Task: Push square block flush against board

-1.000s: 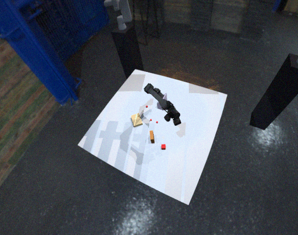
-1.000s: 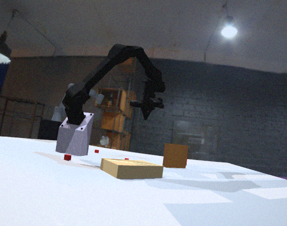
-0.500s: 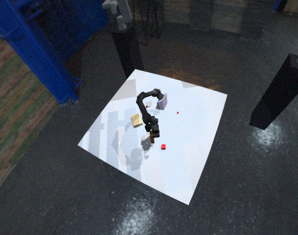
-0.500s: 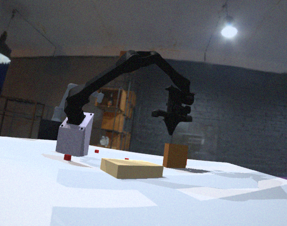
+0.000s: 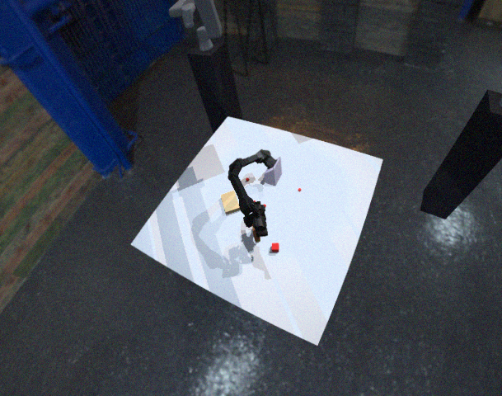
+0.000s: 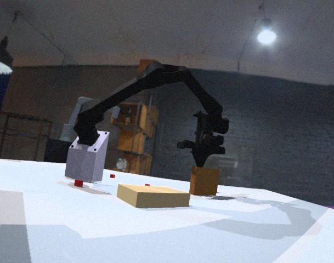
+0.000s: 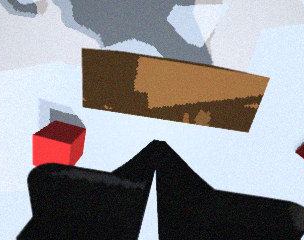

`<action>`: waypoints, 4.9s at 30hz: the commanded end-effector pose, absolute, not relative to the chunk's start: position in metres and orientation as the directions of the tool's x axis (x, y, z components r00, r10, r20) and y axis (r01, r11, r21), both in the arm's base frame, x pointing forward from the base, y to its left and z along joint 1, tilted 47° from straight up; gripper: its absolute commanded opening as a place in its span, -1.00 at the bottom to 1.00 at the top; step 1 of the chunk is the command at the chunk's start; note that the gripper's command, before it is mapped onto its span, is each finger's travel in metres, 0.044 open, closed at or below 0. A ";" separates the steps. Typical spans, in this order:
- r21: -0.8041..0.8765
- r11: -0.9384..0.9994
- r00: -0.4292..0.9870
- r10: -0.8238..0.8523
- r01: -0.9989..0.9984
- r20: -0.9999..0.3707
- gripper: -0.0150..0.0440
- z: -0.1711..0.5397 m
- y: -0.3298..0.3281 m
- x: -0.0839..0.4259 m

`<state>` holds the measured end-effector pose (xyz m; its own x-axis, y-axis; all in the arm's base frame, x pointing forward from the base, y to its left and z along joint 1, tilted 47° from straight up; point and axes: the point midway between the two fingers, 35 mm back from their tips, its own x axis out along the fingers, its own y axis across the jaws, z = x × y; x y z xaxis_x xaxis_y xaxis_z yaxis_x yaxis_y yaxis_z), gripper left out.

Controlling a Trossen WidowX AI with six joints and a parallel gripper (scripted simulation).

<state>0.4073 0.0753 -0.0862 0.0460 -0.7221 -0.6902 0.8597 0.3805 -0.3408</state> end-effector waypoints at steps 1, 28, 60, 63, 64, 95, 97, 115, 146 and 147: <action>-0.356 0.390 0.047 -0.728 0.849 -0.684 -0.49 -0.095 0.071 0.404; -0.356 0.390 0.048 -0.728 0.849 -0.684 -0.49 -0.082 0.061 0.416; -0.356 0.390 0.048 -0.728 0.849 -0.684 -0.49 -0.065 0.046 0.430; -0.356 0.390 0.048 -0.728 0.849 -0.684 -0.49 -0.064 0.045 0.431; -0.356 0.390 0.048 -0.728 0.850 -0.683 -0.49 -0.063 0.044 0.432; -0.356 0.390 0.048 -0.728 0.849 -0.684 -0.49 -0.073 0.052 0.423; -0.356 0.390 0.048 -0.728 0.849 -0.684 -0.49 -0.075 0.054 0.422; -0.356 0.389 0.047 -0.728 0.849 -0.684 -0.49 -0.090 0.067 0.408; -0.356 0.390 0.047 -0.727 0.849 -0.685 -0.49 -0.053 0.102 0.409; -0.356 0.390 0.047 -0.727 0.849 -0.685 -0.49 -0.053 0.102 0.409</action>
<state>0.4088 0.1010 -0.0537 0.0483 -0.7296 -0.6821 0.8451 0.3938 -0.3614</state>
